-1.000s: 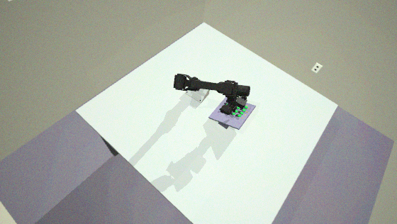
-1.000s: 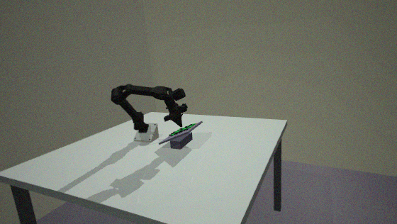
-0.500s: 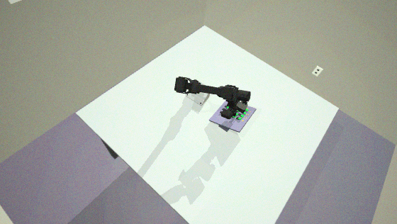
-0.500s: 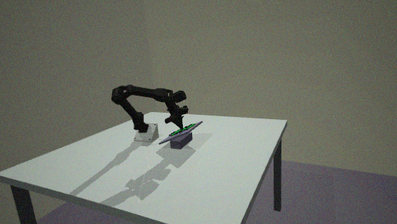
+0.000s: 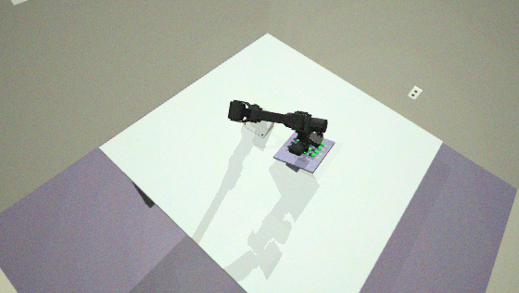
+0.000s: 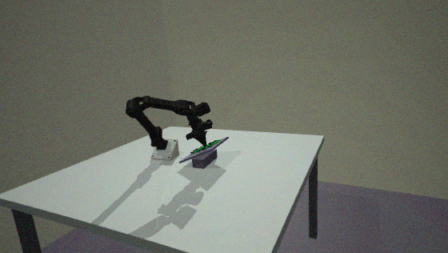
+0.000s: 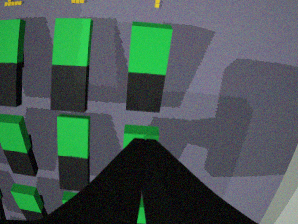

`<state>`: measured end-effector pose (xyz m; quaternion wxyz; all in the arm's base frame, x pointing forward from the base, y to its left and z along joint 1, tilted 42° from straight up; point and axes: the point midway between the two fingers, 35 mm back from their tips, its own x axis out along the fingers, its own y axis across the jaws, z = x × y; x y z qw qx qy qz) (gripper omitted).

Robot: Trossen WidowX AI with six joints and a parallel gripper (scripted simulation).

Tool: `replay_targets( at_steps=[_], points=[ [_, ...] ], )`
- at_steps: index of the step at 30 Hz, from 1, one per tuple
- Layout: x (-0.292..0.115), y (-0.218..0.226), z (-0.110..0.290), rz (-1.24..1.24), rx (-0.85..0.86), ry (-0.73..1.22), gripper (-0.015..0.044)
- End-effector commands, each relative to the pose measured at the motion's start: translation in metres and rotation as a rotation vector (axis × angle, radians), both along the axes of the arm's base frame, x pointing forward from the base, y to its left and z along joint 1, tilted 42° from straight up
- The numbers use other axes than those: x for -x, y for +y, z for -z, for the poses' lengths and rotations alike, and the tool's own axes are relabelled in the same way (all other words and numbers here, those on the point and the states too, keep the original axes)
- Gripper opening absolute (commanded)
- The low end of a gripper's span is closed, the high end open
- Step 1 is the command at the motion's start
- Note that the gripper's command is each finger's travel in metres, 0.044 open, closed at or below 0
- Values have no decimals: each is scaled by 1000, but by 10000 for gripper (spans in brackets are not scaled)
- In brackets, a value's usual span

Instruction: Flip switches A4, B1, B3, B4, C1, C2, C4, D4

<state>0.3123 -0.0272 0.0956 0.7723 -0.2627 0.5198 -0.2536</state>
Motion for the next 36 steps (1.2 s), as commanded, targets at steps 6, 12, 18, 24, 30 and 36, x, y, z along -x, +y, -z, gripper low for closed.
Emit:
replay_targets(
  at_steps=[6, 12, 18, 24, 30, 36],
  points=[
    [1, 0, 2, -3, -2, 7, 0],
    [1, -1, 2, -3, -2, 7, 0],
    [0, -1, 3, -3, -2, 7, 0],
    [0, -2, 3, -3, -2, 7, 0],
    [0, -2, 4, -3, -2, 7, 0],
    [-1, -3, 4, -3, -2, 7, 0]
  ],
)
